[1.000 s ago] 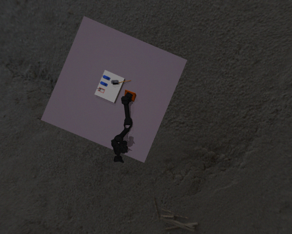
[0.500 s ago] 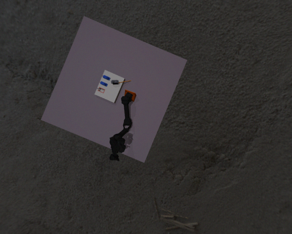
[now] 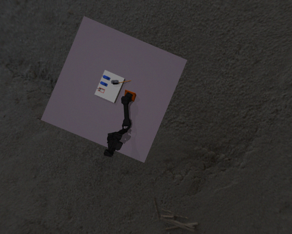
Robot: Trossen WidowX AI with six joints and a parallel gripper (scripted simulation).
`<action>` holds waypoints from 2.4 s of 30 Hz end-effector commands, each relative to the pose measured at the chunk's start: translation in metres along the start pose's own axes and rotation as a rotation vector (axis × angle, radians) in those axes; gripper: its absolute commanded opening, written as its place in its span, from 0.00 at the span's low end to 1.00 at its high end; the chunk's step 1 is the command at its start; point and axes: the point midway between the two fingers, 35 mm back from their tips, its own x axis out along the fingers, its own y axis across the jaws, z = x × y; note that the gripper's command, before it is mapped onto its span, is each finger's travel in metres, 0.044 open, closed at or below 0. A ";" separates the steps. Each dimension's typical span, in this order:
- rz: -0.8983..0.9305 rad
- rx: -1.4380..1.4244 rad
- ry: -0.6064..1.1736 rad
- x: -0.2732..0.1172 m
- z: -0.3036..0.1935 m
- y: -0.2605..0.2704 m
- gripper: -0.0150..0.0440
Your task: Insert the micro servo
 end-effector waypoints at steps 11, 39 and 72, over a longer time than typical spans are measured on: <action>-0.157 -0.141 0.241 0.021 -0.092 -0.073 1.00; -0.626 -0.367 0.796 -0.030 -0.254 -0.273 1.00; -1.541 -0.499 1.269 -0.239 -0.294 -0.478 1.00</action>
